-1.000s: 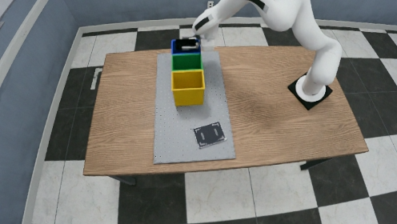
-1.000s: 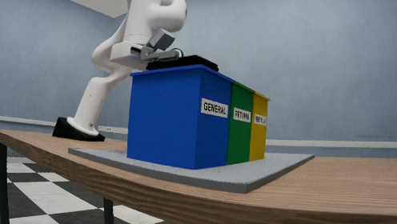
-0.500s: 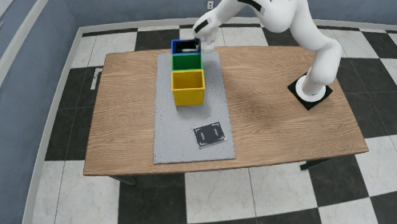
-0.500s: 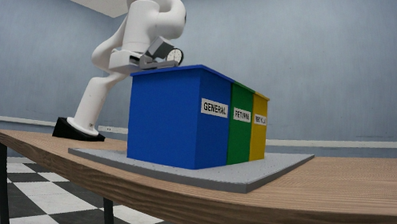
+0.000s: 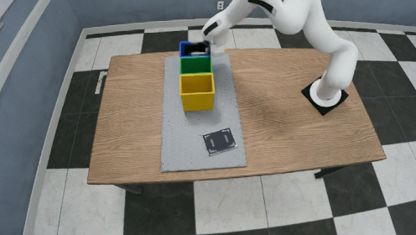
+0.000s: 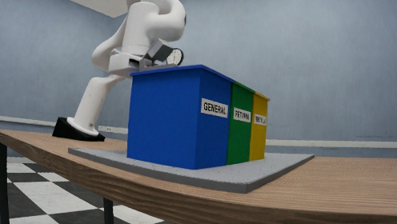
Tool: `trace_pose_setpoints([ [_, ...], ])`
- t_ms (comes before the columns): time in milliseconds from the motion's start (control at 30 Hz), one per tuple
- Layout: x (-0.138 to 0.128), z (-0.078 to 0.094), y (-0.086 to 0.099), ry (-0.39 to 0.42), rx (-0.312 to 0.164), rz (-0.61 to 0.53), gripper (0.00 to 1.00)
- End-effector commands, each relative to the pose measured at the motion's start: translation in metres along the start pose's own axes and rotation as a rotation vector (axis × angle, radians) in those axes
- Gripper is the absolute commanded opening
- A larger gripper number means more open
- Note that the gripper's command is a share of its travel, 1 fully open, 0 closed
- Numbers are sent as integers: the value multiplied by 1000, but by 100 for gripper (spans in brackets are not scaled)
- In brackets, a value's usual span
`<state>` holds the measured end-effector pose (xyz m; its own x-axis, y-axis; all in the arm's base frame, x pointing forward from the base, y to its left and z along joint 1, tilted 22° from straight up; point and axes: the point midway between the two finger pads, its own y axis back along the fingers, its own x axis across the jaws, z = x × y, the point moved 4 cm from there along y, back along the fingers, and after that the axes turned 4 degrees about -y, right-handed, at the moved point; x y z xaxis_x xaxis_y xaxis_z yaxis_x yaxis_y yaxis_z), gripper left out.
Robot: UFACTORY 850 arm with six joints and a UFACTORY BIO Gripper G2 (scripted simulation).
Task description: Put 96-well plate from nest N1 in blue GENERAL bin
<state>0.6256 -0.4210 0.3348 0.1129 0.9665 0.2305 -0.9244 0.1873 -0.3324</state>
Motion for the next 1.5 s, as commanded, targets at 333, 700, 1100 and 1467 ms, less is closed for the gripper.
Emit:
trace_pose_setpoints([
  [333,0,2,-1,1,-2,1,18],
  [700,0,2,-1,1,-2,1,18],
  [1100,0,2,-1,1,-2,1,18],
  [1467,0,5,-1,1,-2,1,18],
])
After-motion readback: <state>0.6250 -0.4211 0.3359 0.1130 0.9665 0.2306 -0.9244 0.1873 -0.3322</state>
